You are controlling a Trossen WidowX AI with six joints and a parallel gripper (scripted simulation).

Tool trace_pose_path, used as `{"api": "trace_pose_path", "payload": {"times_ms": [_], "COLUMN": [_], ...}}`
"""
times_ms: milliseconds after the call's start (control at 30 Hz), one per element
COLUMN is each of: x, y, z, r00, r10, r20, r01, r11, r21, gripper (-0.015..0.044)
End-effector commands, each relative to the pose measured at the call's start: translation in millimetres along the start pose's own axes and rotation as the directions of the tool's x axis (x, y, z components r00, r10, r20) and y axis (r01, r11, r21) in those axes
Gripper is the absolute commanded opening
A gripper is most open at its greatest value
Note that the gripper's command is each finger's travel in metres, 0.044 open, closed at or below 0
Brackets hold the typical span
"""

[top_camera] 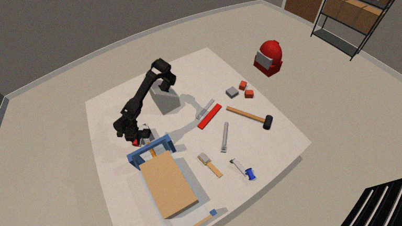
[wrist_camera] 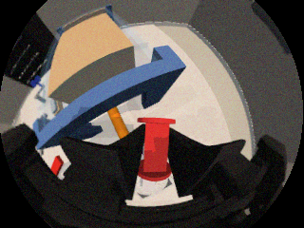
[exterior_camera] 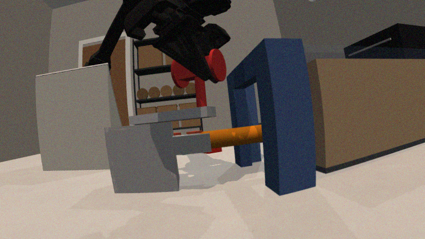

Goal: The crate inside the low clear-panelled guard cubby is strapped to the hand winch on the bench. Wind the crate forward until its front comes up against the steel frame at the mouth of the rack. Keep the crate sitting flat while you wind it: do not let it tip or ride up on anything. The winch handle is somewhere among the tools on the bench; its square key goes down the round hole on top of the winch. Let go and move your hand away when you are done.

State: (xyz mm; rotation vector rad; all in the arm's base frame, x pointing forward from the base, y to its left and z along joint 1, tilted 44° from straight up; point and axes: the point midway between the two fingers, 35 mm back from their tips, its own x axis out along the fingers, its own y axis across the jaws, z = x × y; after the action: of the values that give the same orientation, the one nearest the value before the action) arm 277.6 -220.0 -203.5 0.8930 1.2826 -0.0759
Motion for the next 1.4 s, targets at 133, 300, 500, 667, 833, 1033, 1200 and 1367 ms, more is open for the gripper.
{"api": "trace_pose_path", "payload": {"times_ms": [133,300,500,667,833,1033,1200,1367], "x": [-1,-2,-4,-6,-8,-11,-14,-16], "y": [31,37,45,52,57,64,69,73], "z": [-10,-12,-16,-20,-23,-28,-33,-38], "r00": [0.998,0.998,0.998,0.998,0.998,0.998,0.998,0.998], "r10": [0.052,0.052,0.053,0.053,0.054,0.054,0.054,0.055], "r20": [-0.028,-0.028,-0.028,-0.029,-0.029,-0.03,-0.03,-0.031], "r01": [-0.052,-0.052,-0.053,-0.053,-0.053,-0.054,-0.054,-0.054], "r11": [0.999,0.999,0.999,0.999,0.999,0.999,0.999,0.999], "r21": [0.002,0.002,0.003,0.003,0.003,0.004,0.004,0.004], "gripper": [0.0,0.0,0.0,0.0,0.0,0.0,0.0,0.0]}}
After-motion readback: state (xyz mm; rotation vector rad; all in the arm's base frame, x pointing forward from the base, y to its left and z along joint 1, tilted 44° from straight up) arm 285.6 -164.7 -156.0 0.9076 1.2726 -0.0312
